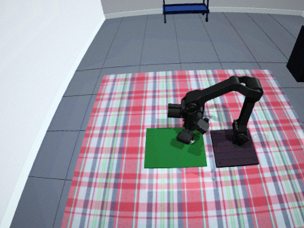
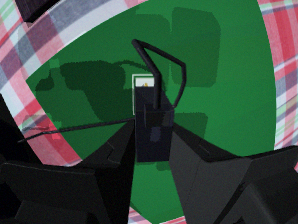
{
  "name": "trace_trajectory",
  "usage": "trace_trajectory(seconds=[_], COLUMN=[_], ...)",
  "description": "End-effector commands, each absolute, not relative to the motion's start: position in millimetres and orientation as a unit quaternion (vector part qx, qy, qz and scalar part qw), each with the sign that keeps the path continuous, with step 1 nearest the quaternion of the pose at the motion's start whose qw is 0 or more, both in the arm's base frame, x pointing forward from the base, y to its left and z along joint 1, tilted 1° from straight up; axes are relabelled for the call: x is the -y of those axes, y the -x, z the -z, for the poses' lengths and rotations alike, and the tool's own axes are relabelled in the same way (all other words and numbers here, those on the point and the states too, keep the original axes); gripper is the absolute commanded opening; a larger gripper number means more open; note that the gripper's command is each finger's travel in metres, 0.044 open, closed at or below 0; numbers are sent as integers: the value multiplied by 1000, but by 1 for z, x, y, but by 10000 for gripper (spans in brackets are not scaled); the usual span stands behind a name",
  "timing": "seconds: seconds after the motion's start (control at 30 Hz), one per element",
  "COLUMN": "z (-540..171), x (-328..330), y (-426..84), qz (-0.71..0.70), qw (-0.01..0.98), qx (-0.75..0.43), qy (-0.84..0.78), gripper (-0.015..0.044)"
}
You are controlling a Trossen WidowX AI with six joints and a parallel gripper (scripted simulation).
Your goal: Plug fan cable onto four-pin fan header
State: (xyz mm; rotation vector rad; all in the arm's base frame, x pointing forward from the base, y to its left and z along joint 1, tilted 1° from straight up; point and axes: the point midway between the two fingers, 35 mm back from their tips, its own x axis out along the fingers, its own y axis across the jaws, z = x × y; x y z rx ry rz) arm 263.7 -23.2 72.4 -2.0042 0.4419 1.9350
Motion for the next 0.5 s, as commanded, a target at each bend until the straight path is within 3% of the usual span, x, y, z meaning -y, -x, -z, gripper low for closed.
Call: trace_trajectory(seconds=[0.0,0.47], z=[-72,-69], x=[23,23], y=[-265,-264], qz=[-677,-677], qw=[160,160], qx=[-152,-152], qy=[702,702], gripper=[0,0])
